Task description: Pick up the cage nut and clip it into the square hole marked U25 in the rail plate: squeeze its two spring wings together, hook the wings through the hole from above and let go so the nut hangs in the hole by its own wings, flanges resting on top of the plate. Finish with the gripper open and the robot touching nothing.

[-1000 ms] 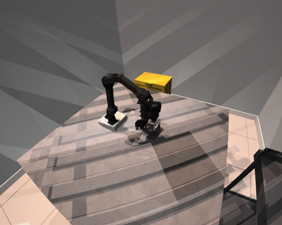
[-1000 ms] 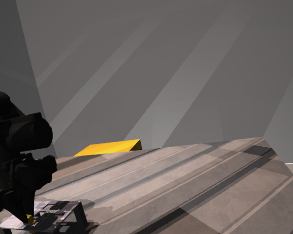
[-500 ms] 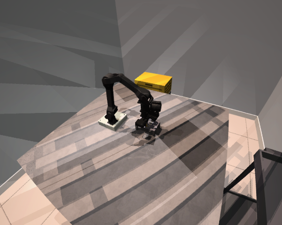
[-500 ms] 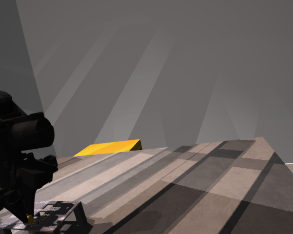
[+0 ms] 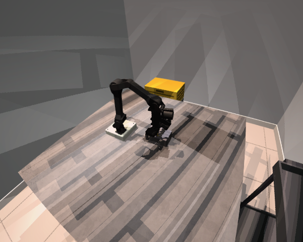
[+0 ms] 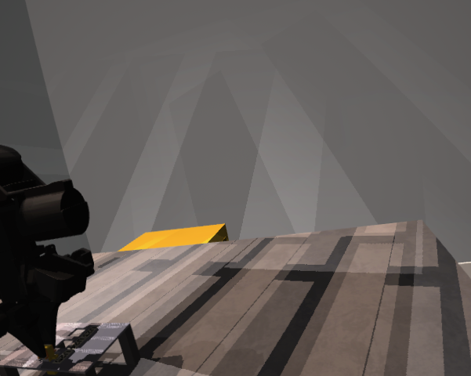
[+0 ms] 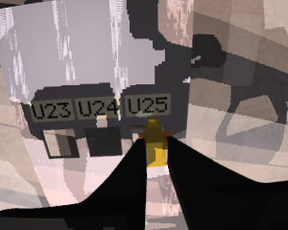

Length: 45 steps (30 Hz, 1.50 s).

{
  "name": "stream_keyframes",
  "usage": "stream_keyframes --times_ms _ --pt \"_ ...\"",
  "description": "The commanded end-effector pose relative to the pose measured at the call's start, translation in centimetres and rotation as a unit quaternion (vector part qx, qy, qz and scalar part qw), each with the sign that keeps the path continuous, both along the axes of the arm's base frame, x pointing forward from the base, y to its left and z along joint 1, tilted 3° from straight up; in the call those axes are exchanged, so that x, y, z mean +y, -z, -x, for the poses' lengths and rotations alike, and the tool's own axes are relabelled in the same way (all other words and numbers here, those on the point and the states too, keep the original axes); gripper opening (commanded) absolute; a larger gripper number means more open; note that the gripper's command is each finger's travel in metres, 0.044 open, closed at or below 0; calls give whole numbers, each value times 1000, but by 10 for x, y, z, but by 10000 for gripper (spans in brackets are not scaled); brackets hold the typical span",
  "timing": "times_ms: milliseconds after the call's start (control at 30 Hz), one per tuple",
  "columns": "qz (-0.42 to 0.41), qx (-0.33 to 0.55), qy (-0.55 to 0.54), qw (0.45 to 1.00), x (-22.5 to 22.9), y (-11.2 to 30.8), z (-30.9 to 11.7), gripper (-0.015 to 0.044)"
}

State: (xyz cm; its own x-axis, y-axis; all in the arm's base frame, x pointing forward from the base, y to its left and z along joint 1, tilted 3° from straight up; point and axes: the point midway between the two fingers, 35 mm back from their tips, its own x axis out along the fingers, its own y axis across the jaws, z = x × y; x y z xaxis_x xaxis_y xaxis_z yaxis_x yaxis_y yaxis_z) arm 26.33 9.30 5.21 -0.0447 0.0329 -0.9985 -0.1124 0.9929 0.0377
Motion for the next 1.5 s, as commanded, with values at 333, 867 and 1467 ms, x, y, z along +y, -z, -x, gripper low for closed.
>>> stream_keyframes --times_ms 333,867,1467 --pt "2 0 1 1000 1 0 0 35" --pt "2 0 1 1000 2 0 0 35" --pt "0 1 0 1000 3 0 1 440"
